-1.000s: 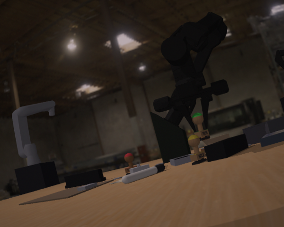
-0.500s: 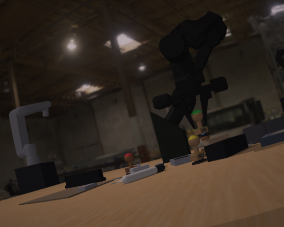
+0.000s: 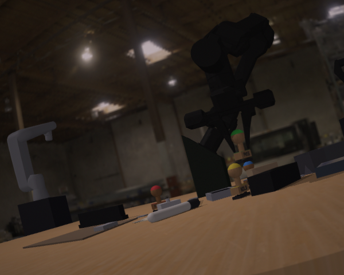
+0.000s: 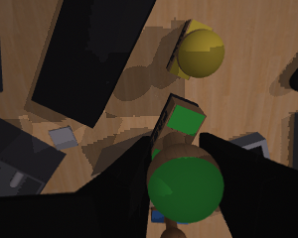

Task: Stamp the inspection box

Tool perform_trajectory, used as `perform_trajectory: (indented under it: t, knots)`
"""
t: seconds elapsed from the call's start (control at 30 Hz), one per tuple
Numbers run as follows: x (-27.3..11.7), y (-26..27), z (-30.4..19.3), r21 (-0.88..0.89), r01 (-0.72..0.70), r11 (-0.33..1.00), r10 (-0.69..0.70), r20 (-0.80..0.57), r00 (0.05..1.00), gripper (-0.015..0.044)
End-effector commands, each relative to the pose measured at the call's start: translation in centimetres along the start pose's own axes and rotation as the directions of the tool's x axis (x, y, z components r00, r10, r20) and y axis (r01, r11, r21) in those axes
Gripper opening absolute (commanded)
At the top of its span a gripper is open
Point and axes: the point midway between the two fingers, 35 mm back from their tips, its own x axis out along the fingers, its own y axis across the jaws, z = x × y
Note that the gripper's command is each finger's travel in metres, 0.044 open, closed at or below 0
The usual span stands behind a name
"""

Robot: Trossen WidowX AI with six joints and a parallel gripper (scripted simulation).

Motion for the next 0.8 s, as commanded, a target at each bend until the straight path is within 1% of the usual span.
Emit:
perform_trajectory:
  t: [0.0,0.23,0.77]
  knots:
    - [-0.3,0.0,0.1,-0.005,0.000,1.000,0.000,0.003,1.000,0.0000]
    - [-0.5,-0.6,-0.4,-0.005,0.002,1.000,-0.002,0.003,1.000,0.0000]
    - [-0.9,-6.3,-6.5,-0.001,0.009,1.000,-0.009,0.000,1.000,0.0000]
